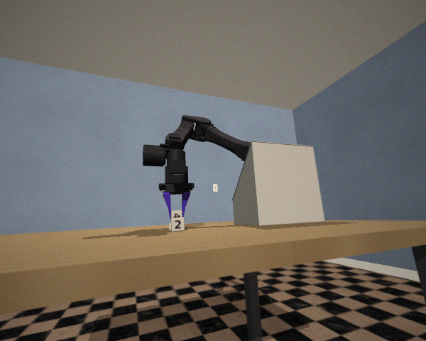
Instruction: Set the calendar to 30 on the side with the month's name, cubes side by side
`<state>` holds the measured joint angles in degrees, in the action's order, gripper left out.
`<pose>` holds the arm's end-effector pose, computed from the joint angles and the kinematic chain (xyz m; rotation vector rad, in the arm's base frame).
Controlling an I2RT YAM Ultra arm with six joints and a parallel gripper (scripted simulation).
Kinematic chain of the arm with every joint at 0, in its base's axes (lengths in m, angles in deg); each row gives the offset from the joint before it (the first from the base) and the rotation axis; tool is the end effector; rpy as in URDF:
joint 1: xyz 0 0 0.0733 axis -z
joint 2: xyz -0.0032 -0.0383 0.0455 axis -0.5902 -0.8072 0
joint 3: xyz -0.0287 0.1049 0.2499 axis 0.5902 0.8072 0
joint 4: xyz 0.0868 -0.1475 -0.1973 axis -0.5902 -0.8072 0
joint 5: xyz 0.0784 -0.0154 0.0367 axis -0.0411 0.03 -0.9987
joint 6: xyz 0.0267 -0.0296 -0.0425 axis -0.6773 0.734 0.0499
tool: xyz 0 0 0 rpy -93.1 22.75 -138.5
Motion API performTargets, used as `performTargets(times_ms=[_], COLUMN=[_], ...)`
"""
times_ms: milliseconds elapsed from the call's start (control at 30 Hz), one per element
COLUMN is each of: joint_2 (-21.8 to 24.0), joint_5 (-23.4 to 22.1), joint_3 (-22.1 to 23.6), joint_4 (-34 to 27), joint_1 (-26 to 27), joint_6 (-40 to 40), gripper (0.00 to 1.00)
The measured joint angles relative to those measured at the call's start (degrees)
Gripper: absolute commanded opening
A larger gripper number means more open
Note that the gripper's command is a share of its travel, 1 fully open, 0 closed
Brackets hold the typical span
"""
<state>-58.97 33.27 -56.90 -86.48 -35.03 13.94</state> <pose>0.3369 -0.0352 0.0174 1.6162 -1.9243 0.7542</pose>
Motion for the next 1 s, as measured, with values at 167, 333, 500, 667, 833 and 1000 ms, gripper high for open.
performTargets(times_ms=[167, 333, 500, 667, 833, 1000], joint_2=[0.0, -0.1, -0.2, -0.5, -0.7, -0.9], joint_5=[0.0, 0.0, 0.0, 0.0, 0.0, 0.0], joint_3=[0.0, 0.0, 0.1, 0.2, 0.3, 0.4], joint_4=[0.0, 0.2, 0.5, 1.0, 1.6, 2.2], joint_1=[0.0, 0.0, 0.2, 0.4, 0.7, 1.0], joint_6=[0.0, 0.1, 0.3, 0.5, 0.9, 1.2], gripper=[0.27, 0.27, 0.27, 0.27, 0.27, 0.27])
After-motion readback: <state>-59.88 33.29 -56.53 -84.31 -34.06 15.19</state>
